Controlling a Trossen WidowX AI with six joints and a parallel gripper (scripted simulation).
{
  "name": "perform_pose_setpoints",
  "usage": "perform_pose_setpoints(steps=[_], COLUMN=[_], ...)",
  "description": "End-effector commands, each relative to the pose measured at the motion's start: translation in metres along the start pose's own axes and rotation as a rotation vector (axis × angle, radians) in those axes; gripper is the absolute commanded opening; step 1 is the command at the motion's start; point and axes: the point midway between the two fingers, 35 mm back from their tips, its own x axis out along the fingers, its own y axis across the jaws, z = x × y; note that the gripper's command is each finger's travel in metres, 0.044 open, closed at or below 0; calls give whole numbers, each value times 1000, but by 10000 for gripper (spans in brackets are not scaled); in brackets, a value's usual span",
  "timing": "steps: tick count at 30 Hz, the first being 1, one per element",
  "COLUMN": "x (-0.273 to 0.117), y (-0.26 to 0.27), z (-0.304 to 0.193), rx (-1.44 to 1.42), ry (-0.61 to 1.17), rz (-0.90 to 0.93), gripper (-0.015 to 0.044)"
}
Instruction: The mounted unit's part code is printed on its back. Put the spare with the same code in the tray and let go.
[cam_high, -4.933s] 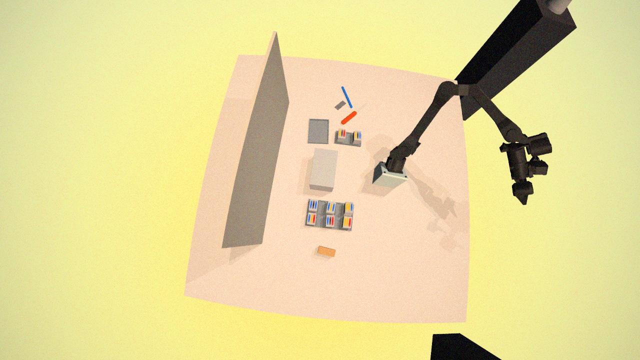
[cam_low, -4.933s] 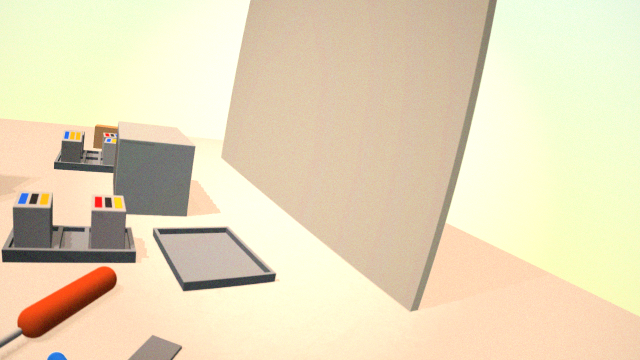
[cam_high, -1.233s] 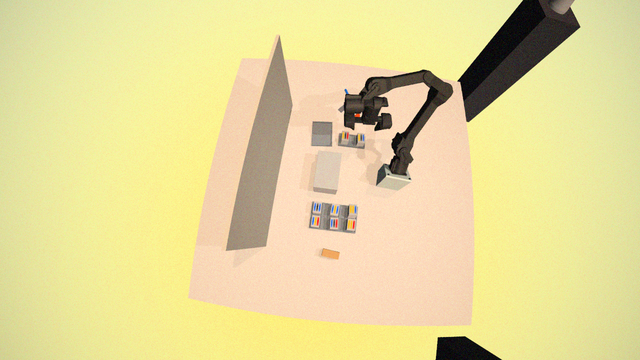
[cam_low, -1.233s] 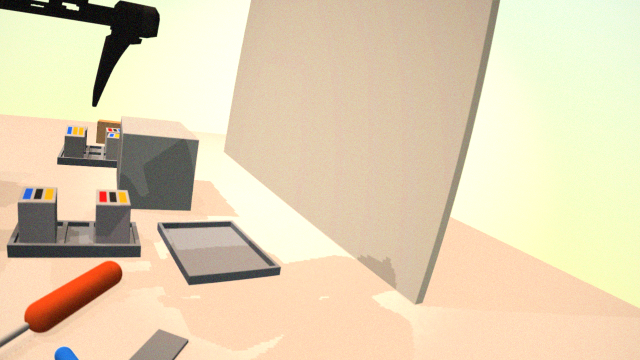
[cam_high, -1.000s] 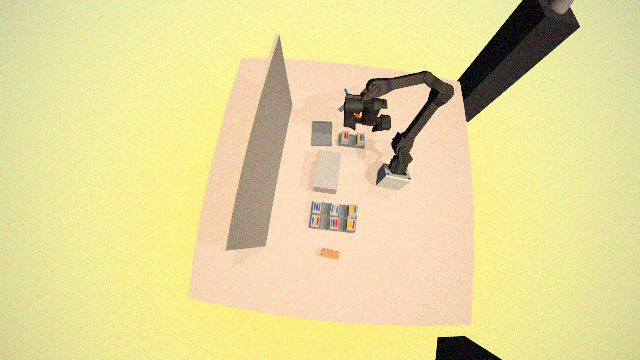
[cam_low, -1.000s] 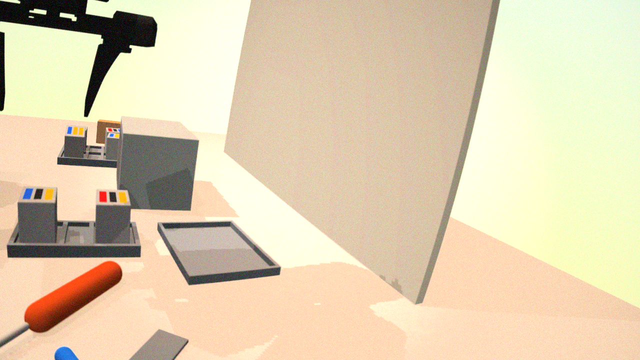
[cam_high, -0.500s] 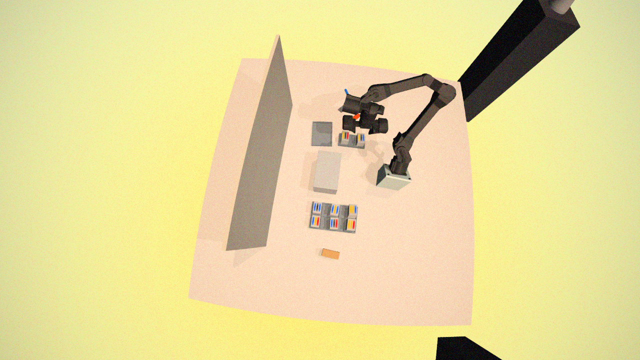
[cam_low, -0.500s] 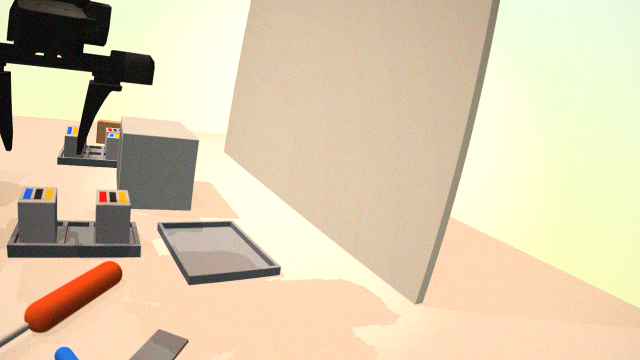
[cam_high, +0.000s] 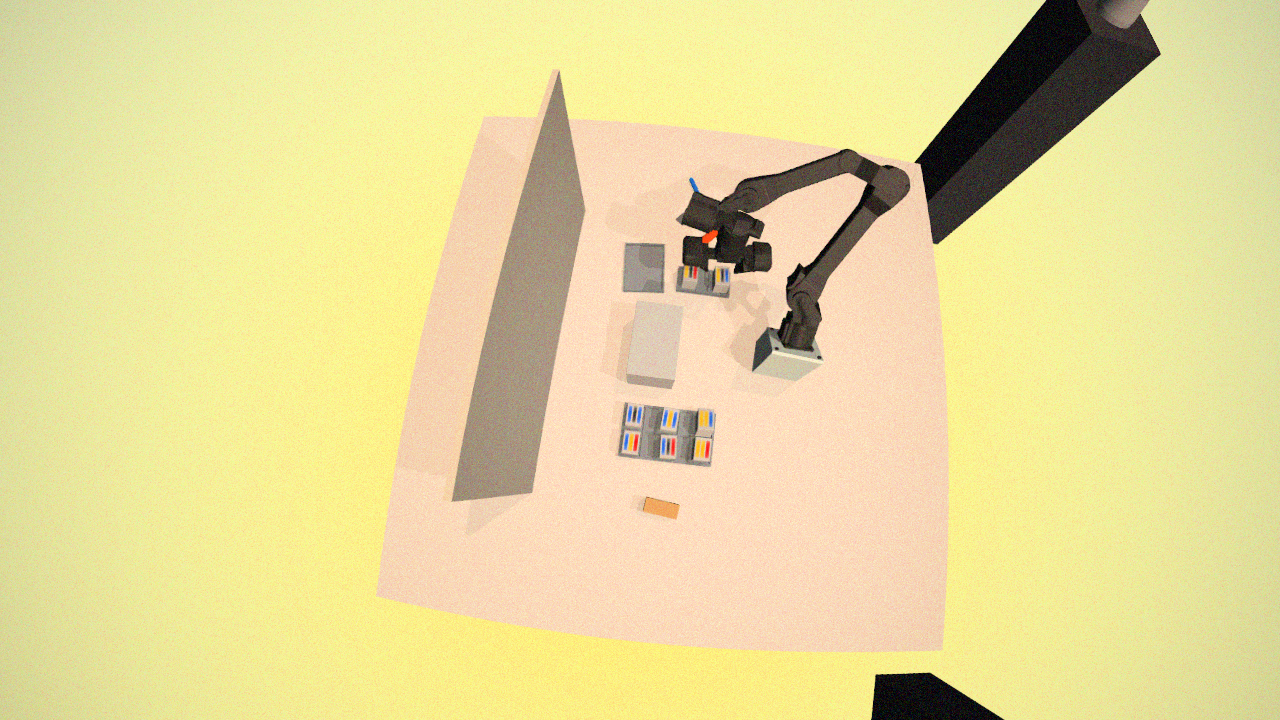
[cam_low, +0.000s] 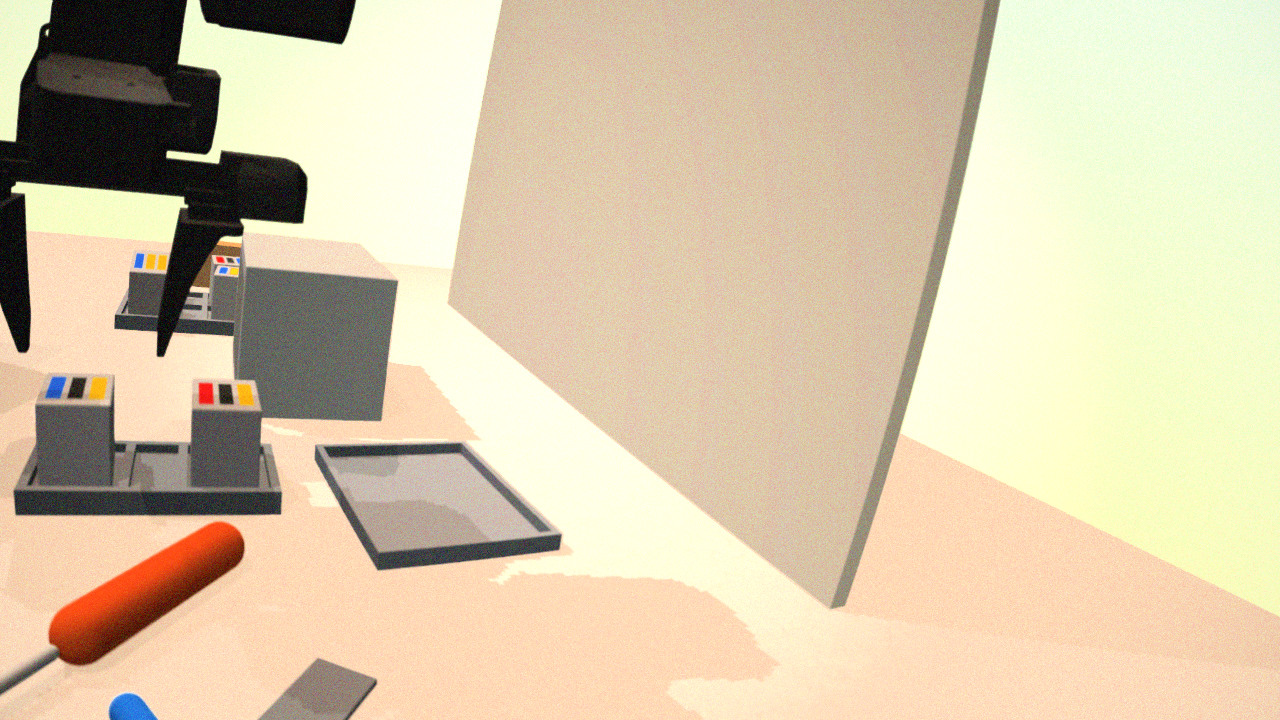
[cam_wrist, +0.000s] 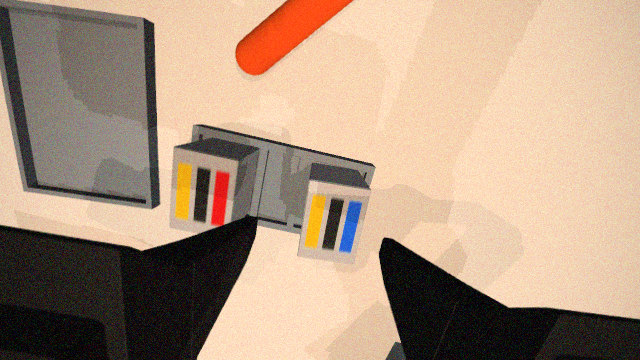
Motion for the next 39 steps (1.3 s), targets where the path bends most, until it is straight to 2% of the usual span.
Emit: perform_pose_setpoints(steps=[1, 29, 39], x=[7, 52, 54], y=[-1, -6, -7], z=[-2, -1, 0], rx=[-7, -8, -8], ry=[8, -5, -7], rz=[-3, -4, -4], gripper=[300, 300, 300])
